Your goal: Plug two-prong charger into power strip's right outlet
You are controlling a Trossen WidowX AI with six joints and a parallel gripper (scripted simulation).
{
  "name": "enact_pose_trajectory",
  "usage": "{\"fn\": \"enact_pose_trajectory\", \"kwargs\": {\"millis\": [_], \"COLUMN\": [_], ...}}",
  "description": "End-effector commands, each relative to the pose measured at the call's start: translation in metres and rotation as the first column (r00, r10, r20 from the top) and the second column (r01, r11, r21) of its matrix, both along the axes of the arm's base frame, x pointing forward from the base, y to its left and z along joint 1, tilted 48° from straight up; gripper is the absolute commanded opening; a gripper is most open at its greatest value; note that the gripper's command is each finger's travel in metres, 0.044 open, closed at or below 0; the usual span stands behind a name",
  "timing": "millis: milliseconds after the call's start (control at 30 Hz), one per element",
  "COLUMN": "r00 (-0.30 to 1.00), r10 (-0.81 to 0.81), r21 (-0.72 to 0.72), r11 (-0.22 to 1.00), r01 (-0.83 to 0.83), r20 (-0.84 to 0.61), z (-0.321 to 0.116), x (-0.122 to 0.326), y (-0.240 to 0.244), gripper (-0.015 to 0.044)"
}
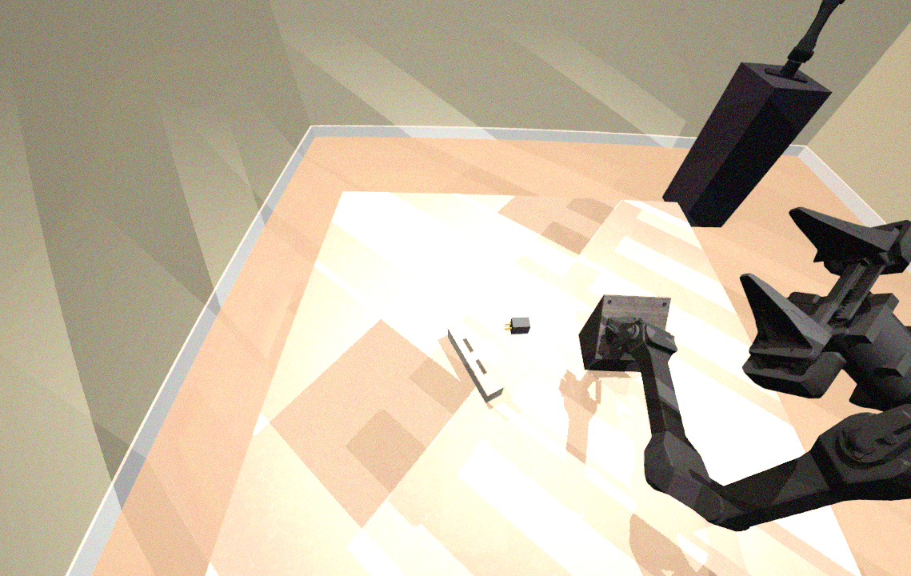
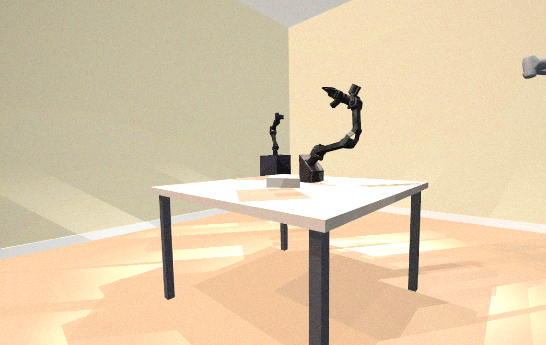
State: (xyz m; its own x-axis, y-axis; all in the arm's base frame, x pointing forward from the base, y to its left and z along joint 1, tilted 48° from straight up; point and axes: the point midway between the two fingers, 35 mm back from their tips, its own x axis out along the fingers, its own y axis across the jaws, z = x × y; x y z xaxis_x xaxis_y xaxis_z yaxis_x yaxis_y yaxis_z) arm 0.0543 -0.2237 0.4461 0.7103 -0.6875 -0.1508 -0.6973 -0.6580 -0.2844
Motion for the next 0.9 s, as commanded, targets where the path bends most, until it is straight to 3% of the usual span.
{"fn": "enact_pose_trajectory", "kwargs": {"millis": [0, 867], "r00": [1.0, 0.901], "r10": [0.002, 0.178], "r21": [-0.001, -0.172], "r11": [1.0, 0.949], "r01": [-0.002, -0.263], "r20": [-0.002, -0.395], "z": [0.0, -0.067], "x": [0.0, 0.026], "y": [0.0, -0.054], "gripper": [0.0426, 0.044]}}
